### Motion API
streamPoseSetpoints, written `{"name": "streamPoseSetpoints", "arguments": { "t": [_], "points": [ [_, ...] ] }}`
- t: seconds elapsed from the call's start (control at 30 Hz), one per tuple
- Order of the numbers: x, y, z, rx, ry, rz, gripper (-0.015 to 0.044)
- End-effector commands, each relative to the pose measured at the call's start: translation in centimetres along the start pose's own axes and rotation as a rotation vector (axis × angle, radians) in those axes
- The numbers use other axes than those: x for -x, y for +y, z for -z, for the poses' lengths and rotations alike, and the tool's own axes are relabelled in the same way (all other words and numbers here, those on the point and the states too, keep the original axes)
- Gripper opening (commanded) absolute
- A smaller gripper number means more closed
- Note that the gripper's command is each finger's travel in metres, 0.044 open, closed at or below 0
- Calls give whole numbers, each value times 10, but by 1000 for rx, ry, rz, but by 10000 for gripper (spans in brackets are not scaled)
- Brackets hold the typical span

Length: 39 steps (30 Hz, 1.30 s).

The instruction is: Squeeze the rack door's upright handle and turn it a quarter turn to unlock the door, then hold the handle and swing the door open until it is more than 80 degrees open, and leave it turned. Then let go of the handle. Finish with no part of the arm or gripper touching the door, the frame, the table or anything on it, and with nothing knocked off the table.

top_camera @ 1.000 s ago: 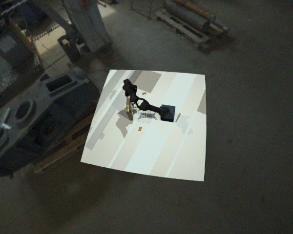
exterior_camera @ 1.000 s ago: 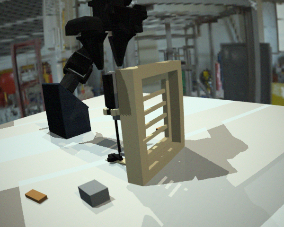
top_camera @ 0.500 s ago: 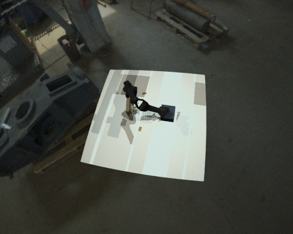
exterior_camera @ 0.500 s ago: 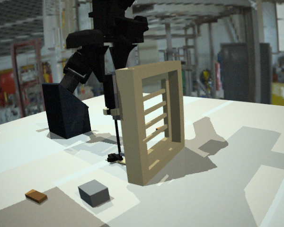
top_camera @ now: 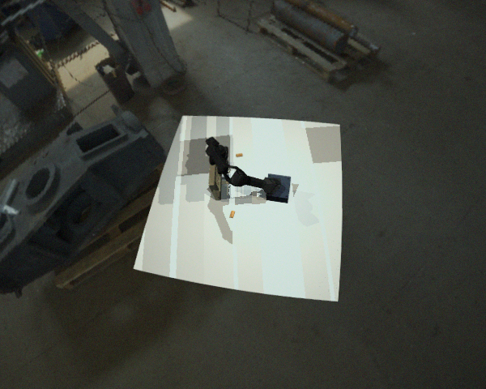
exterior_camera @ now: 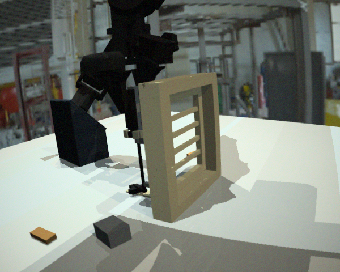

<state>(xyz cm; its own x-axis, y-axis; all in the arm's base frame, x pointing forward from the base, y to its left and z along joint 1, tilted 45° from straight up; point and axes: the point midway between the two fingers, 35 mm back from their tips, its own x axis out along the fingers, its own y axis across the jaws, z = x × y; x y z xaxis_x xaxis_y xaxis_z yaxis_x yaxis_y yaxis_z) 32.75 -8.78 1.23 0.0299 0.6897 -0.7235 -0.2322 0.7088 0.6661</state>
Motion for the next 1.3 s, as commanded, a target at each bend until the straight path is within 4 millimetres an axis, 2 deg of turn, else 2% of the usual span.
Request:
{"name": "streamPoseSetpoints", "arguments": {
  "t": [0.0,0.07,0.3,0.73,0.87,1.27],
  "points": [
    [-8,1,2,-9,-2,-6,293],
    [-9,1,2,-8,-2,-6,293],
    [-9,1,2,-8,-2,-6,109],
    [-9,1,2,-8,-2,-6,23],
    [-9,1,2,-17,-2,-6,21],
    [-9,1,2,-574,0,-7,21]
  ]
}}
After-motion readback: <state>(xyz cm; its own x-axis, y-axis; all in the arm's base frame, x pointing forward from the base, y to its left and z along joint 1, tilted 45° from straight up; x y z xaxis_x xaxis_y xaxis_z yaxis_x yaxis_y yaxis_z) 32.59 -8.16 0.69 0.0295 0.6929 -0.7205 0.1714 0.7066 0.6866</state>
